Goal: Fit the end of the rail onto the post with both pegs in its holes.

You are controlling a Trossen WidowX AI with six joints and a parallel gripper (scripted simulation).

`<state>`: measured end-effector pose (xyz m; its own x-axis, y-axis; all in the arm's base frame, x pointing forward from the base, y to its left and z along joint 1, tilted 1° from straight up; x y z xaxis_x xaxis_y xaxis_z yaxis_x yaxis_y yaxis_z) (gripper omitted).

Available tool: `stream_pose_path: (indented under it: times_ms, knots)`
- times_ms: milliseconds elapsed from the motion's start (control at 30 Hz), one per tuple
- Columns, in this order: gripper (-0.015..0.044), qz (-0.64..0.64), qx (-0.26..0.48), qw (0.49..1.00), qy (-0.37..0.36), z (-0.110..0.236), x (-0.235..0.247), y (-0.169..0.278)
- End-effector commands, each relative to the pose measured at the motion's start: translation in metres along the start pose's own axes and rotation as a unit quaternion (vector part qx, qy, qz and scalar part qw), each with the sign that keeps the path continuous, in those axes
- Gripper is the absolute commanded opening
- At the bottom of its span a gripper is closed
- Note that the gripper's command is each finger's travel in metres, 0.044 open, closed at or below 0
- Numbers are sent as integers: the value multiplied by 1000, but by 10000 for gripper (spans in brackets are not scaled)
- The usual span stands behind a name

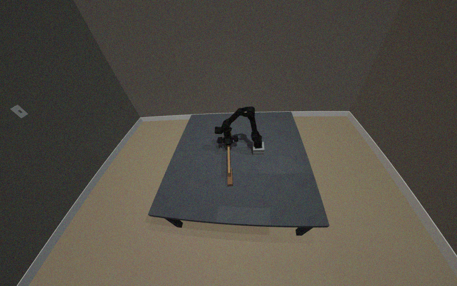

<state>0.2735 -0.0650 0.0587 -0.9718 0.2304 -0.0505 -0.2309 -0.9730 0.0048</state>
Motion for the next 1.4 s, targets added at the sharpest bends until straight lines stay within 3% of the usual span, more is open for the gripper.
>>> stream_pose_path:
  times_ms: [0,1367]
  knots:
    - [0,0,-1,1000,1,-1,0,0]
    - [0,0,-1,1000,1,2,0,0]
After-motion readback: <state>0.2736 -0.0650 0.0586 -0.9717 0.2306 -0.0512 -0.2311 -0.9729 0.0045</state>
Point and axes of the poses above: the point midway between the two fingers, 35 mm back from their tips, its own z axis back along the fingers, its own x axis across the jaws, y = z × x, the point moved 4 cm from there along z, back along the fingers, and after that the axes turned 13 degrees about -z, right-handed, at the moved point
